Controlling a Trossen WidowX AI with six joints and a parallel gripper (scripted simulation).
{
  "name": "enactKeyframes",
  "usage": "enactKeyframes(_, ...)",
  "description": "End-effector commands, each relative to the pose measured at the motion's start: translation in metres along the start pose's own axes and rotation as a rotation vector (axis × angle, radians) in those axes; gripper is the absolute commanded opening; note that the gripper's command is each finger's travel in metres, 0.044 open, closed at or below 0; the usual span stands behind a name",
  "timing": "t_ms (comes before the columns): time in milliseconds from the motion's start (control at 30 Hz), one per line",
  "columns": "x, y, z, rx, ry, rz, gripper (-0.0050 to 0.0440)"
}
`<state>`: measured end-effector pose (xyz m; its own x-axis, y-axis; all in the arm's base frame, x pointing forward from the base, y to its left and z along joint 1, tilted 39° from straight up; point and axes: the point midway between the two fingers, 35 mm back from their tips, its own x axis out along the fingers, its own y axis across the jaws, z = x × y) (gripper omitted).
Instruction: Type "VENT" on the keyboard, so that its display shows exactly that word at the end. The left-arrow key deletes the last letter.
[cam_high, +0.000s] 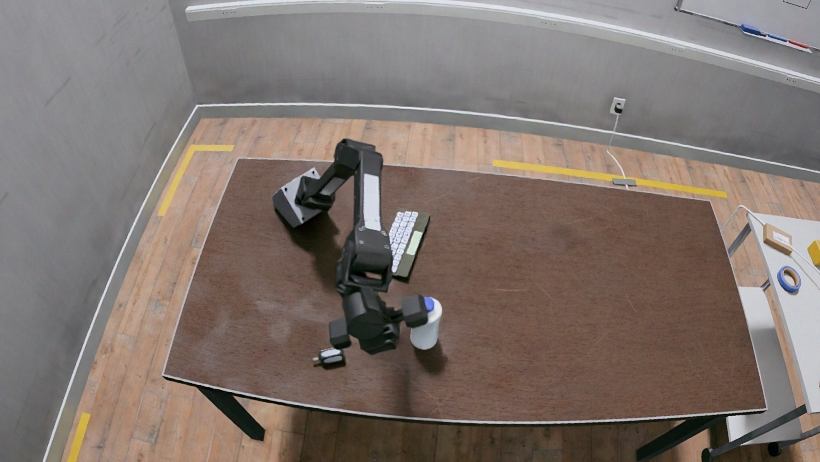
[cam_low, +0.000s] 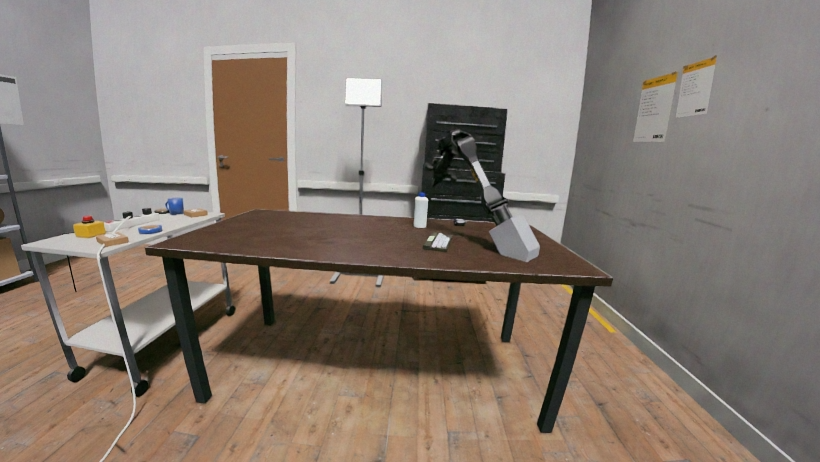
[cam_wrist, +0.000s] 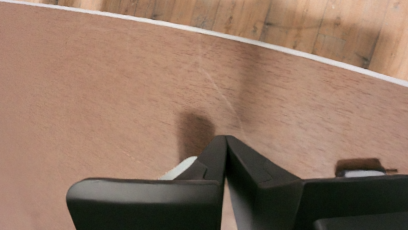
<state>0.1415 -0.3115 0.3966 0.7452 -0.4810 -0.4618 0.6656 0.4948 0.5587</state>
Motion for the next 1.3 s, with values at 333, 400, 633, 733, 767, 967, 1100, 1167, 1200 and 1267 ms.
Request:
enactKeyframes(333,0.046,0.084,-0.003,-0.046,-0.129,0.113,-0.0050)
enactKeyframes(400,0.051,0.097,-0.006,-0.041,-0.142,0.139,-0.0050)
enactKeyframes(633,0.066,0.146,-0.017,-0.007,-0.191,0.246,-0.0050)
enactKeyframes(733,0.067,0.153,-0.019,0.001,-0.198,0.264,-0.0050)
enactKeyframes(767,0.067,0.161,-0.020,0.006,-0.212,0.287,-0.0050)
enactKeyframes(967,0.070,0.209,-0.042,0.064,-0.230,0.421,-0.0050)
enactKeyframes(1100,0.073,0.248,-0.096,0.093,-0.096,0.508,-0.0050)
enactKeyframes(1167,0.088,0.245,-0.132,0.073,-0.024,0.449,-0.0050)
enactKeyframes(1200,0.093,0.244,-0.146,0.062,0.001,0.427,-0.0050)
enactKeyframes(1267,0.099,0.242,-0.158,0.052,0.028,0.403,-0.0050)
